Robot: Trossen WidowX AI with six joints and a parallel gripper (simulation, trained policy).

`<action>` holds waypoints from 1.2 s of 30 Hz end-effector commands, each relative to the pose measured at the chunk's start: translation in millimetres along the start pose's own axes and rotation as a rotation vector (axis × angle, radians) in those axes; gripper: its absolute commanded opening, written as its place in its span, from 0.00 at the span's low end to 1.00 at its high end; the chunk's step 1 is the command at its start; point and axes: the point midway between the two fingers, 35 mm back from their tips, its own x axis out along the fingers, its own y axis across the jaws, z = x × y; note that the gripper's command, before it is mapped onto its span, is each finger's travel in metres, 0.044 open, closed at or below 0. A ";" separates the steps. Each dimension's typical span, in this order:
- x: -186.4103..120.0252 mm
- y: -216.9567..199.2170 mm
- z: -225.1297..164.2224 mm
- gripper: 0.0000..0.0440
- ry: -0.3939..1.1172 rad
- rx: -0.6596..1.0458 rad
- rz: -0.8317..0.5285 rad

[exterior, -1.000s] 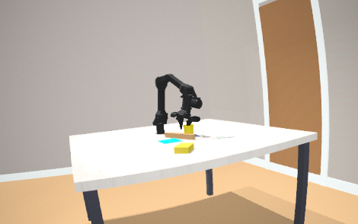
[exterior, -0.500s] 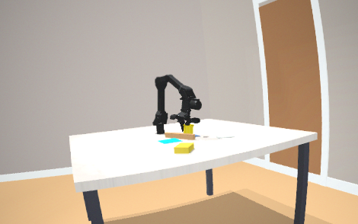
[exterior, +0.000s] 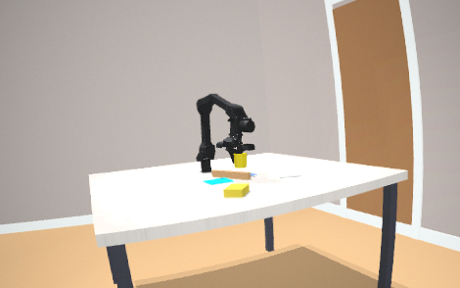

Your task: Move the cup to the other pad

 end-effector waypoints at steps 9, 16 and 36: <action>-31.3 1.6 27.2 0.04 -0.016 0.113 0.086; -40.1 2.2 50.7 0.02 -0.041 0.176 0.134; -21.3 -4.9 116.4 0.00 -0.116 0.318 0.203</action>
